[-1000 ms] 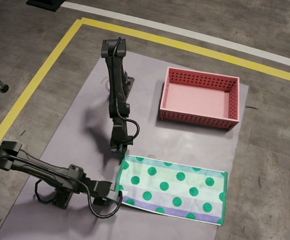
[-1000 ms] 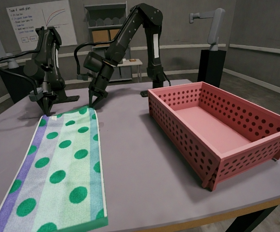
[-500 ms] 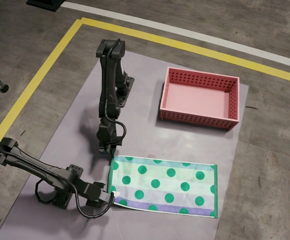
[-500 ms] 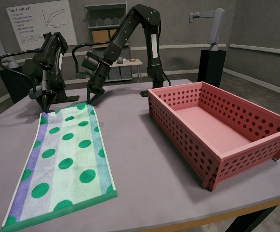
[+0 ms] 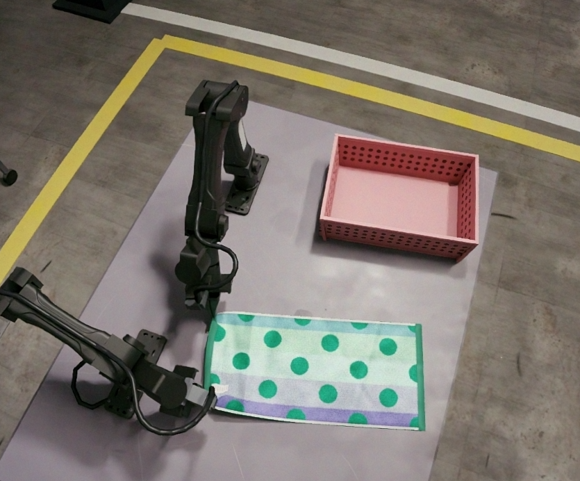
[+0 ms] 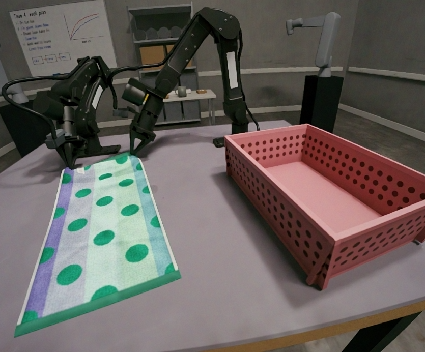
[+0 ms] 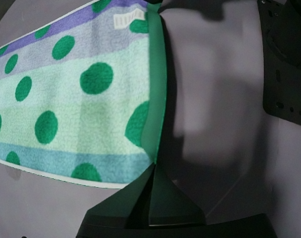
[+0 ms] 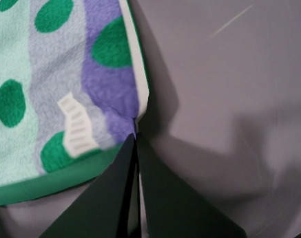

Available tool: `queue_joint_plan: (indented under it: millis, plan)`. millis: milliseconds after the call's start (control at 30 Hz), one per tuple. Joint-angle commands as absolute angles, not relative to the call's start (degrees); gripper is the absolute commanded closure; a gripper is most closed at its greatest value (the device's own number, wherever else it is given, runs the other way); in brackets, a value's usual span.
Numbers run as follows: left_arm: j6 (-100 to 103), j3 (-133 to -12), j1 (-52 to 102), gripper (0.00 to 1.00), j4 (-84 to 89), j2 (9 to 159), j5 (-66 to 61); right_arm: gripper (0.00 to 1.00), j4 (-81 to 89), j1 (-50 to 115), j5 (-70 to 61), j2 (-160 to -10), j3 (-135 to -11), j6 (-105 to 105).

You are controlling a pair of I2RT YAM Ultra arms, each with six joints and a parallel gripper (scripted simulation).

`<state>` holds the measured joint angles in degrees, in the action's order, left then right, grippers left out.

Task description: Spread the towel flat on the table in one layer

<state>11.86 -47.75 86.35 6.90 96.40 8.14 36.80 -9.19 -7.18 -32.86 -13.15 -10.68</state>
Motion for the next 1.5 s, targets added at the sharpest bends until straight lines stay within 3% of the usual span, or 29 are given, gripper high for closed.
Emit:
queue_joint_plan:
  millis: [0,300,333,400,433,567,600,667,700,1133,1467]
  plan:
    - [12.69,-48.50,86.67,1.00,7.30,96.42,8.76,1.00,37.24,-9.74,-8.27,-31.46,-13.94,-11.74]
    - [12.71,-47.31,86.68,1.00,4.54,98.02,8.77,1.00,33.22,-9.80,-8.44,-33.52,-11.21,-11.76]
    - [13.12,-48.78,87.23,0.88,5.97,96.49,9.22,0.88,34.17,-9.61,-8.45,-31.86,-13.19,-11.75]
    - [13.12,-48.78,87.23,0.88,5.98,96.49,9.22,0.88,34.14,-9.60,-8.45,-31.90,-13.19,-11.74]
    - [13.10,-49.45,87.22,0.67,7.54,95.53,9.20,0.67,36.38,-9.46,-8.37,-31.84,-14.43,-11.61]
    - [13.10,-49.47,87.22,0.67,7.61,95.50,9.16,0.67,36.63,-9.44,-8.39,-31.67,-14.50,-11.61]
    - [13.03,-50.15,87.21,0.46,9.20,94.53,9.07,0.46,37.97,-9.41,-8.35,-31.72,-15.91,-11.57]
    - [13.05,-50.24,87.22,0.46,9.34,94.53,9.07,0.46,38.29,-9.47,-8.38,-31.52,-16.02,-11.62]
    - [13.04,-50.59,87.22,0.36,10.07,94.13,9.07,0.36,38.92,-9.44,-8.36,-31.53,-16.67,-11.59]
    - [12.97,-55.74,87.18,0.36,19.36,89.74,9.05,0.36,47.01,-9.26,-8.27,-32.04,-25.33,-11.43]
    - [12.92,-66.36,87.19,0.36,33.70,86.28,9.08,0.36,58.73,-9.35,-8.30,-36.99,-40.11,-11.46]
